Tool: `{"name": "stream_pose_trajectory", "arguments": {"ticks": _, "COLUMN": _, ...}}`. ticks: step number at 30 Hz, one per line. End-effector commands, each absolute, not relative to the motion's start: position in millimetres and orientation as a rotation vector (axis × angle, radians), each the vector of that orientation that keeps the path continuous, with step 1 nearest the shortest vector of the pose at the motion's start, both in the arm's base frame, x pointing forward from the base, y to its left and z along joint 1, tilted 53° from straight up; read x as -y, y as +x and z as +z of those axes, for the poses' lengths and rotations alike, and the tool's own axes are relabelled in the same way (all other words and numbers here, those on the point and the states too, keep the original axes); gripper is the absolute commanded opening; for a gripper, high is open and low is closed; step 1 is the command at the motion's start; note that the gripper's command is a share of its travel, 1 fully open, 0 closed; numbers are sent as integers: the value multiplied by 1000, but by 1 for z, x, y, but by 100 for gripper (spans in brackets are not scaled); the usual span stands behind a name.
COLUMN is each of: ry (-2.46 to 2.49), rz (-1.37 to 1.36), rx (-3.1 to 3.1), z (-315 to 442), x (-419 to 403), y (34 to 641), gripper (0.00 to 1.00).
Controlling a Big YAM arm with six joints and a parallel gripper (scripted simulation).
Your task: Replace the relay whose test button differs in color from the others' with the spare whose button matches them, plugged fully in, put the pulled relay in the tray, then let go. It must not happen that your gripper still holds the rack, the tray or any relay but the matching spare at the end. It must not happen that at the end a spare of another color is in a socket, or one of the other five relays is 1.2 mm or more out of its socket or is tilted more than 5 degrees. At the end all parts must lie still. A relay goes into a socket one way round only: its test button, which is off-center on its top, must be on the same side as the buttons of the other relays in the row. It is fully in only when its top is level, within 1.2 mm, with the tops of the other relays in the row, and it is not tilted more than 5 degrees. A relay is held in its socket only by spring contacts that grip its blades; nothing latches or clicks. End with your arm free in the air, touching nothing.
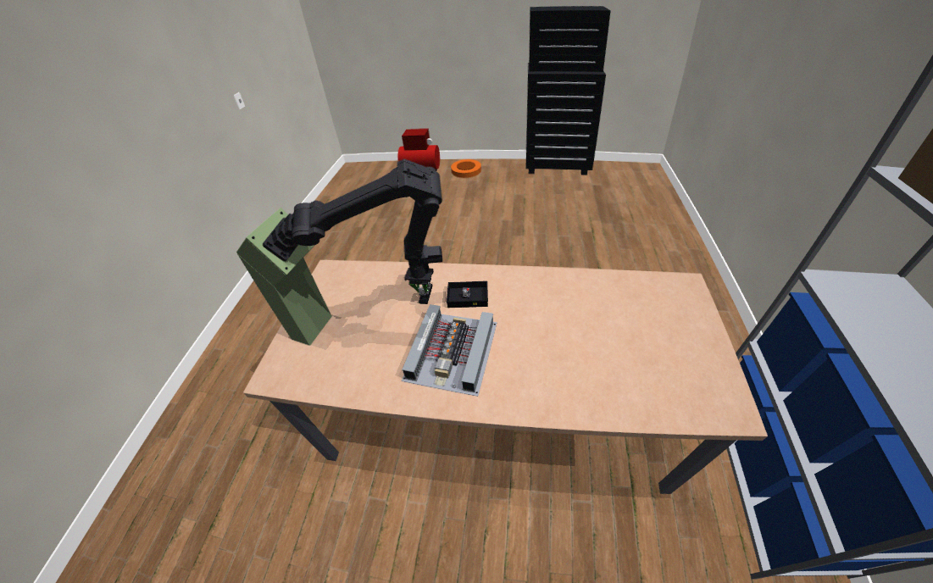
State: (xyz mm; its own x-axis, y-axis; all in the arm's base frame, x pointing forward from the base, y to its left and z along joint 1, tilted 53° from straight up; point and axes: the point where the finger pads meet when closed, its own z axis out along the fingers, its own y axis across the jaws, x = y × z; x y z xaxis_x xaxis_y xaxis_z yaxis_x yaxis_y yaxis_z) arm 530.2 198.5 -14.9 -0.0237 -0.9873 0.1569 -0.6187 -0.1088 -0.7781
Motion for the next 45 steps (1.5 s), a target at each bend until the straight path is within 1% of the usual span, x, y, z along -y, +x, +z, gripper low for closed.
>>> {"name": "stream_pose_trajectory", "arguments": {"ticks": 1, "ry": -1777, "rz": -970, "rx": -1651, "z": -7, "x": -210, "y": 518, "gripper": 0}}
{"name": "stream_pose_trajectory", "arguments": {"ticks": 37, "ry": -1777, "rz": -970, "rx": -1653, "z": -6, "x": -210, "y": 516, "gripper": 0}}
{"name": "stream_pose_trajectory", "arguments": {"ticks": 45, "ry": -1776, "rz": -969, "rx": -1656, "z": 3, "x": -212, "y": 503, "gripper": 0}}
